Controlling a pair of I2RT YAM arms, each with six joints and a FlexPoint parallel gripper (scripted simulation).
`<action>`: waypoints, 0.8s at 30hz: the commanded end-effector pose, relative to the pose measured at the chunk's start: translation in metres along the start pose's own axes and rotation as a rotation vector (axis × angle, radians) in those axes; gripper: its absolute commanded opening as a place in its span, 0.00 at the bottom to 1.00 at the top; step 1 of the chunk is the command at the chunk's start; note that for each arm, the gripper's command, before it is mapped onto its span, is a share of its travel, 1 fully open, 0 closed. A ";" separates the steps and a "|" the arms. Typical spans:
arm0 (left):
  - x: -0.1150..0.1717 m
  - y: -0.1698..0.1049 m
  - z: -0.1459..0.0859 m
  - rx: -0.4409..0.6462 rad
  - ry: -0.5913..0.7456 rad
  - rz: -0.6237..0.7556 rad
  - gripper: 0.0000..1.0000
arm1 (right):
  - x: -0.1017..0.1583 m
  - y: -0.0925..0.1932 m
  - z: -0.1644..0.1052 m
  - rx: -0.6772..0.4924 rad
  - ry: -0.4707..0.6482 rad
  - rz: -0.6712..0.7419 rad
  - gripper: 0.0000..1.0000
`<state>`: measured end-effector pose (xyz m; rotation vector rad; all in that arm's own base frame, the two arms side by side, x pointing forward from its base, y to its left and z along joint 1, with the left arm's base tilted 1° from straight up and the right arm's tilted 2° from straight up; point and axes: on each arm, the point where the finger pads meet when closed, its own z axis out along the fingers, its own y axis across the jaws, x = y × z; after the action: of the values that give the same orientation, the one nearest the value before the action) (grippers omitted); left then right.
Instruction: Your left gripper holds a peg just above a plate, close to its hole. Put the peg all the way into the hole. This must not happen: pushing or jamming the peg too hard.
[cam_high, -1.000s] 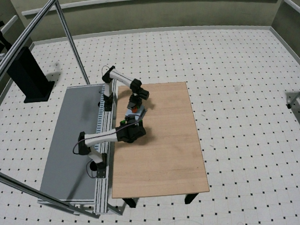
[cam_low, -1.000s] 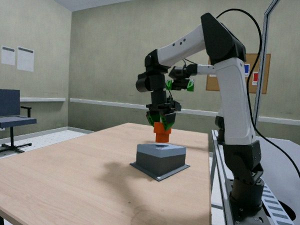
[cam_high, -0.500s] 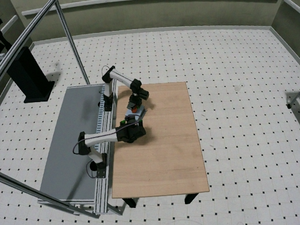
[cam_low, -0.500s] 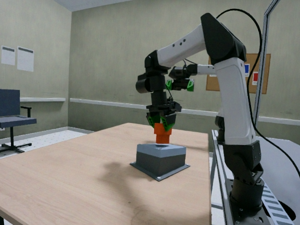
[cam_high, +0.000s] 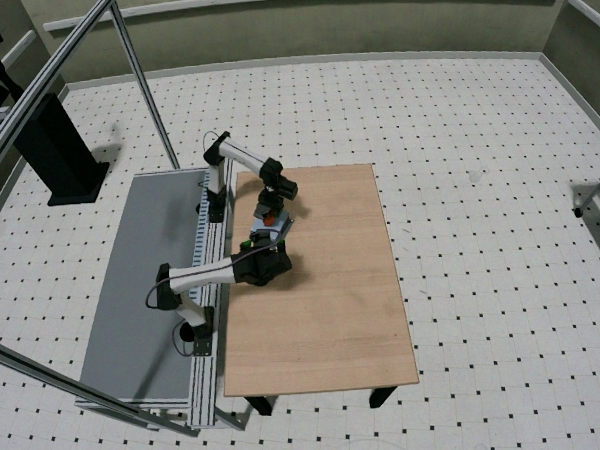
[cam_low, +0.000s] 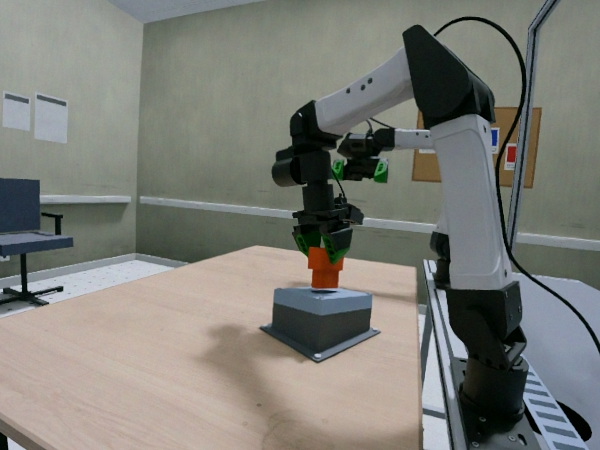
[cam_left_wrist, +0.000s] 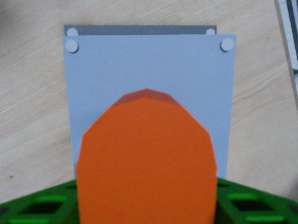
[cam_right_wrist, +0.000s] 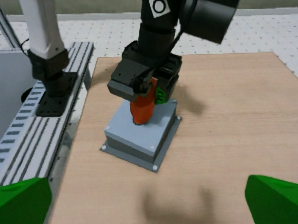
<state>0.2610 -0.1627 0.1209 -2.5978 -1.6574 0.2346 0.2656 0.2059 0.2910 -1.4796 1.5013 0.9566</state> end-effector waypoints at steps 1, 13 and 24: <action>-0.001 -0.001 -0.010 -0.048 -0.012 0.008 0.33 | -0.009 0.004 -0.001 -0.006 -0.008 -0.023 1.00; 0.001 -0.001 -0.003 -0.047 -0.010 0.008 0.33 | -0.009 0.004 -0.001 -0.006 -0.008 -0.023 1.00; 0.003 -0.001 0.002 -0.049 -0.006 0.008 0.33 | -0.009 0.004 -0.001 -0.006 -0.008 -0.023 1.00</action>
<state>0.2592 -0.1590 0.1066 -2.5914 -1.6574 0.2400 0.2656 0.2059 0.2910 -1.4796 1.5014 0.9567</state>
